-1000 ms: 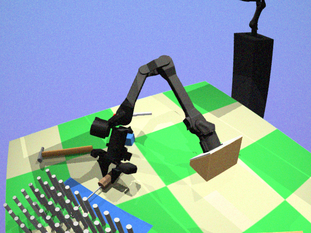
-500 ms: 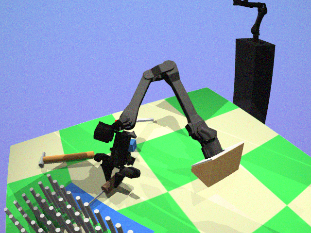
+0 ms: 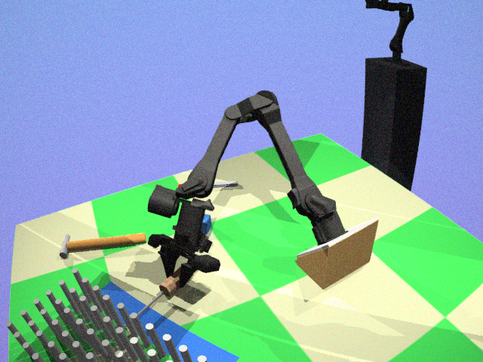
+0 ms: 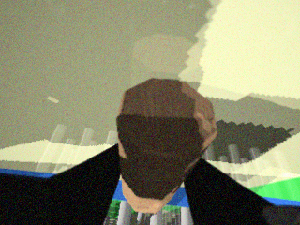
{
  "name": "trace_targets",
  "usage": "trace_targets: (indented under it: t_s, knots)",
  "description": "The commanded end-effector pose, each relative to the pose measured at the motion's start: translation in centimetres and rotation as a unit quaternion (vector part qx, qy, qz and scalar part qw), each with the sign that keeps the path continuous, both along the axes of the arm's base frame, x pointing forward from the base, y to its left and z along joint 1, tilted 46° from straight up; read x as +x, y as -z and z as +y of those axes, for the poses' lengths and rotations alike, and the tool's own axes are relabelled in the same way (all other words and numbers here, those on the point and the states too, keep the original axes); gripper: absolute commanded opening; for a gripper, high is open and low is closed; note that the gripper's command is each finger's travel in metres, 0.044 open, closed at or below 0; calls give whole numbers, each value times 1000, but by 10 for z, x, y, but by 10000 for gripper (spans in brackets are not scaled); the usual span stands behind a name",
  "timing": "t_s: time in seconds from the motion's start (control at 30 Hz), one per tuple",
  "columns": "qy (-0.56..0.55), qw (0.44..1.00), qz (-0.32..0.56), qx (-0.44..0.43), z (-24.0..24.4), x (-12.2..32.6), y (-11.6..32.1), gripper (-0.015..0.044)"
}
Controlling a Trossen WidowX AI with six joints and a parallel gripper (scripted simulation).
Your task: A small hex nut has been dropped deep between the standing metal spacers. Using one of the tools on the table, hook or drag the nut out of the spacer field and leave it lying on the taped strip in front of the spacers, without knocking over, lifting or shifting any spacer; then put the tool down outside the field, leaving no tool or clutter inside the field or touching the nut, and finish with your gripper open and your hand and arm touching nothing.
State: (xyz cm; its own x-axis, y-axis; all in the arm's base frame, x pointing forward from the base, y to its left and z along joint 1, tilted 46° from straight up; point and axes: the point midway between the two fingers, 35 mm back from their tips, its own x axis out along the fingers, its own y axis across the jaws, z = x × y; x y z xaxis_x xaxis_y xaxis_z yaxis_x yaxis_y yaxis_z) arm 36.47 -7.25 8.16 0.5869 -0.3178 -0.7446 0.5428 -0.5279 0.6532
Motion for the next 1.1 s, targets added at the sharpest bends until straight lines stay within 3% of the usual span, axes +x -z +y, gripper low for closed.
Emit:
trace_targets:
  t_s: [0.0, 1.07]
  knots:
    - [-3, 1000, 2, 0, -1, -5, 0, 0]
    - [-3, 1000, 3, -1, -11, -22, -7, 0]
